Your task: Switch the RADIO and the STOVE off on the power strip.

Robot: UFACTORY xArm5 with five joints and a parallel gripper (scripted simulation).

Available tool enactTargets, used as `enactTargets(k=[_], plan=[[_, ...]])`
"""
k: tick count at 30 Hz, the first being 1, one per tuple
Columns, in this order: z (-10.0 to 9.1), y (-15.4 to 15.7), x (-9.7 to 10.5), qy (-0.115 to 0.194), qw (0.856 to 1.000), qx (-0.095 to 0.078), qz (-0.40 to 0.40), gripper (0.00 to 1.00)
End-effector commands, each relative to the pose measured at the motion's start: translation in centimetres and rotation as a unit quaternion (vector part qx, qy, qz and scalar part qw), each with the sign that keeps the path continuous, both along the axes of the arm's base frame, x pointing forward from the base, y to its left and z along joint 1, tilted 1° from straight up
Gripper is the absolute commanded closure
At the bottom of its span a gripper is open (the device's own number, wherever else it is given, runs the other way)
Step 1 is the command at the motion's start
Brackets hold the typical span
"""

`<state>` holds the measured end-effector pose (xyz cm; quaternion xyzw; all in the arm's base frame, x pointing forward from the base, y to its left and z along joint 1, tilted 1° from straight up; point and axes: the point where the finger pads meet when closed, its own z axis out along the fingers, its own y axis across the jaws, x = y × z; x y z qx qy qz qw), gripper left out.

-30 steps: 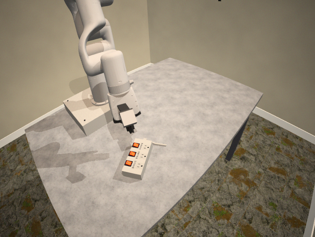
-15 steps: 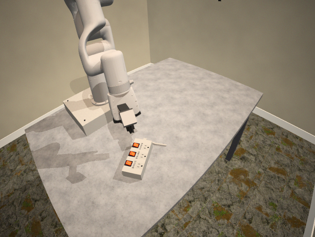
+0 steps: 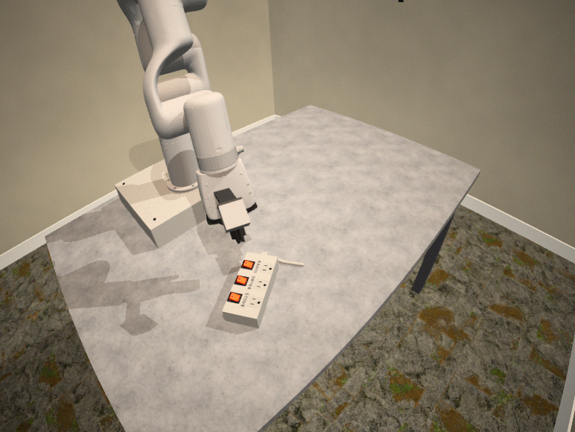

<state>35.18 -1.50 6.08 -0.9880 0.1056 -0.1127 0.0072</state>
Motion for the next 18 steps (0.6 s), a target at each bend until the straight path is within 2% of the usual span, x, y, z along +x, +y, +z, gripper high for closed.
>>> enactTargets(k=[1, 11, 13, 18], plan=[[0.1, 0.0, 0.1, -0.002, 1.000, 0.000, 0.000, 1.00], [0.1, 0.0, 0.1, -0.001, 1.000, -0.001, 0.004, 1.00], [-0.1, -0.3, 0.1, 0.000, 1.000, -0.007, 0.026, 1.00], [-0.9, -1.5, 0.2, 0.005, 0.990, -0.035, 0.134, 1.00]])
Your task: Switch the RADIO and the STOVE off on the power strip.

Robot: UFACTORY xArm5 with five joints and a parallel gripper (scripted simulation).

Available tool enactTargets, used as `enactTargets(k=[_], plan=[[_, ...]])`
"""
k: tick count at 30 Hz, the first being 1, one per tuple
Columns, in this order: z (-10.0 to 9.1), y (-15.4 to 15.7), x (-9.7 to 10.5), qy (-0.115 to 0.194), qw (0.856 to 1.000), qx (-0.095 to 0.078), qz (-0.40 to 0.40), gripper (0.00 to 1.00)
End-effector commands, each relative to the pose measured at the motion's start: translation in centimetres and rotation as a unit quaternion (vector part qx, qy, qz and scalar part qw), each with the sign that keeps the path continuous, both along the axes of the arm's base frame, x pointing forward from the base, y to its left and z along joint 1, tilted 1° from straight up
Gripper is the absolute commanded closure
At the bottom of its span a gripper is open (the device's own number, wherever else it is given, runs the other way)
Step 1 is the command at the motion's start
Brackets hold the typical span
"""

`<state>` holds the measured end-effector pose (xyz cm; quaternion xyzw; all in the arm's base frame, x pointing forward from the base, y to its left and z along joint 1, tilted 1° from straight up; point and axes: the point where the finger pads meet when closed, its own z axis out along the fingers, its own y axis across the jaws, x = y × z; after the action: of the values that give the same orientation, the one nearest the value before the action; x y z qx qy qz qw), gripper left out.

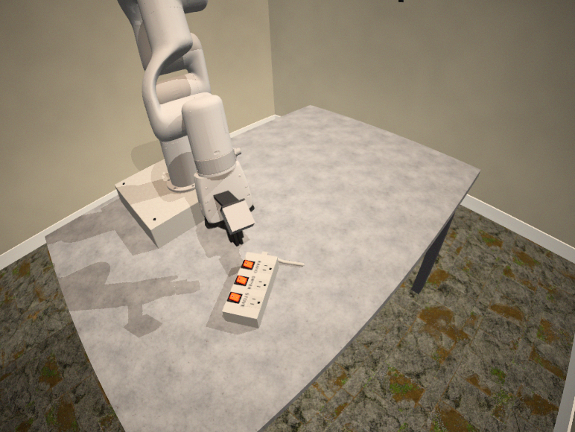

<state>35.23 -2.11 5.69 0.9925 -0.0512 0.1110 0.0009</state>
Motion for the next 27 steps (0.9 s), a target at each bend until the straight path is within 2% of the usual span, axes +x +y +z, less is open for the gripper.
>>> enactTargets(k=[1, 4, 7, 10, 12, 14, 18, 27], plan=[[-0.5, -0.9, 0.2, 0.002, 0.997, -0.021, 0.081, 1.00], [-0.8, -1.3, 0.2, 0.004, 0.993, -0.030, 0.115, 1.00], [-1.3, -2.0, 0.2, 0.008, 0.982, -0.046, 0.183, 1.00], [-1.3, -2.0, 0.2, 0.008, 0.982, -0.046, 0.183, 1.00], [-1.8, -2.6, 0.2, 0.011, 0.970, -0.059, 0.237, 1.00], [-1.9, -2.9, 0.2, 0.012, 0.964, -0.064, 0.256, 1.00], [-2.1, -3.1, 0.2, 0.014, 0.957, -0.069, 0.280, 1.00], [-2.1, -3.1, 0.1, 0.014, 0.957, -0.069, 0.281, 1.00]])
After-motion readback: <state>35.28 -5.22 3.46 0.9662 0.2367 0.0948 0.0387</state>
